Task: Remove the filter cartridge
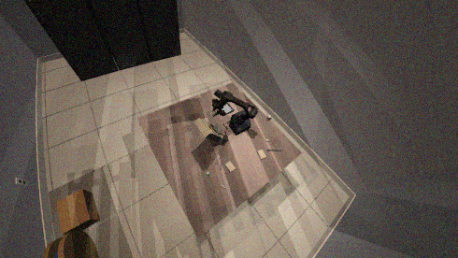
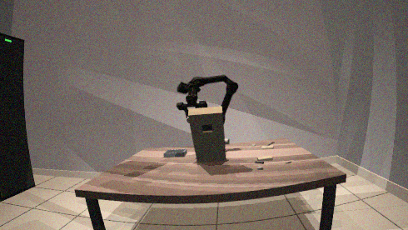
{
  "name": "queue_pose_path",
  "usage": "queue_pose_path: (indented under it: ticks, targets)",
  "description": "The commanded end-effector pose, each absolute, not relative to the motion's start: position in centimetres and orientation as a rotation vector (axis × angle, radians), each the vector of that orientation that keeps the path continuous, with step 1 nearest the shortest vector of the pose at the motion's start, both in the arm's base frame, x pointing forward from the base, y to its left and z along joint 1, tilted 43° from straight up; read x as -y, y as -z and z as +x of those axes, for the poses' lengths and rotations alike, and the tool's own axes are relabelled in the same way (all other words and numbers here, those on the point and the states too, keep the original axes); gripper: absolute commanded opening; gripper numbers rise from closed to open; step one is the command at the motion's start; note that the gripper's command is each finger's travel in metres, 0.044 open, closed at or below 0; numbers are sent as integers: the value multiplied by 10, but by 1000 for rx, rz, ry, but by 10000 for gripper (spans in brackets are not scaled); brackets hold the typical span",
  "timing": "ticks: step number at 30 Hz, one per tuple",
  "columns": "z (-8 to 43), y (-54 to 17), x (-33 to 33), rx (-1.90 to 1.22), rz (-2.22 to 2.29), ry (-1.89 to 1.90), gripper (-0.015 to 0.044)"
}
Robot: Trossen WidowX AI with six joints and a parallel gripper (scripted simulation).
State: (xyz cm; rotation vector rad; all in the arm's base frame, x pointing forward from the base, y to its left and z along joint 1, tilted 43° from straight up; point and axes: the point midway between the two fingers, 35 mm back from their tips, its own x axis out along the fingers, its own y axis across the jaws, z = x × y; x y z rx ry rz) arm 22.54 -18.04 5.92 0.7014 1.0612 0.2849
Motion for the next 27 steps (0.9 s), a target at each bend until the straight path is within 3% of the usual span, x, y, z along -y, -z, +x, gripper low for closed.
queue_pose_path:
  ticks: [1,18,27]
  targets:
    - [210,-36,198,-1135,792,-151,0]
    - [130,49,276,-1301,1141,608,0]
    - [115,62,279,-1307,1167,682,0]
